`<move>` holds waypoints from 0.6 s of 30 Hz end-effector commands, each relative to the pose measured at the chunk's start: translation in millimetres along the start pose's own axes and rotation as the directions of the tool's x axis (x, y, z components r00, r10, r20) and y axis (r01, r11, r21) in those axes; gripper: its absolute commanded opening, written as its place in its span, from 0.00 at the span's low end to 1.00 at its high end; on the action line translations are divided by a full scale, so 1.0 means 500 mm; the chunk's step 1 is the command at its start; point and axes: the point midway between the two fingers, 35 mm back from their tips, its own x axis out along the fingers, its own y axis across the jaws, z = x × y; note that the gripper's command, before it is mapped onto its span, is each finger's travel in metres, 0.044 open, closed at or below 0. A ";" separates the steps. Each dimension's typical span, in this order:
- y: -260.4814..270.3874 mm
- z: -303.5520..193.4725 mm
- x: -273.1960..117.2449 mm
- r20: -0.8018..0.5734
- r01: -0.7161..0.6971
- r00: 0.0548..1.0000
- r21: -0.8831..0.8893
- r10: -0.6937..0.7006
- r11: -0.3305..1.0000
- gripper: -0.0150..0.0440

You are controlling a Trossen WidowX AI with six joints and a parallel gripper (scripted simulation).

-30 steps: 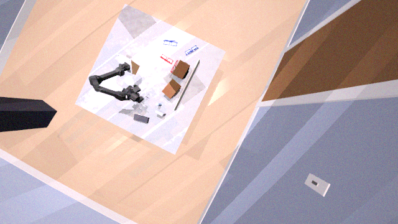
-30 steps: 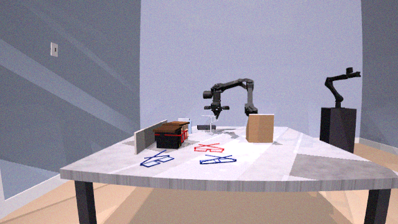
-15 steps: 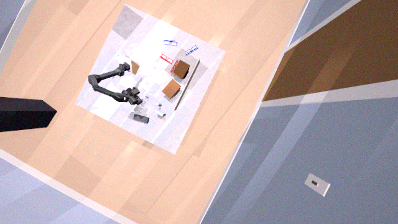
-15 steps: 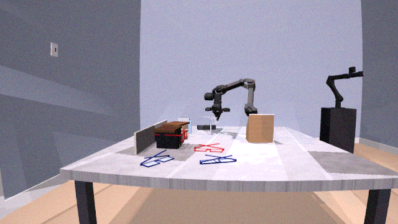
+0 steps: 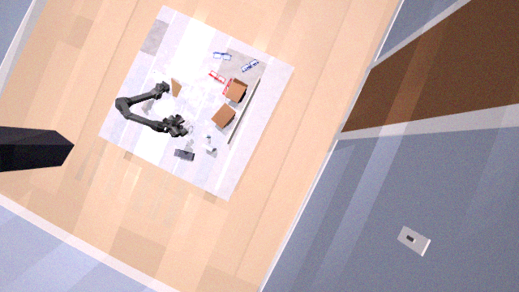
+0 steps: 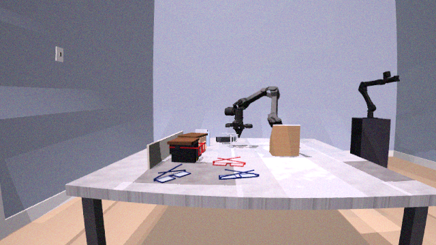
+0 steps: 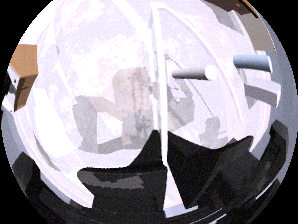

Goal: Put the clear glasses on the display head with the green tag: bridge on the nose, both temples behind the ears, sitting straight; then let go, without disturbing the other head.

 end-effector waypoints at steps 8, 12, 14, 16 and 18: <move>0.014 -0.009 0.001 0.004 0.001 1.000 -0.003 -0.001 1.000 0.25; 0.018 -0.012 0.001 0.004 0.001 1.000 -0.003 -0.001 1.000 0.25; 0.020 -0.014 0.001 0.004 0.001 1.000 -0.003 -0.001 1.000 0.25; 0.021 -0.015 0.001 0.004 0.001 1.000 -0.003 -0.001 1.000 0.25; 0.023 -0.017 0.001 0.003 0.001 1.000 -0.003 -0.001 1.000 0.25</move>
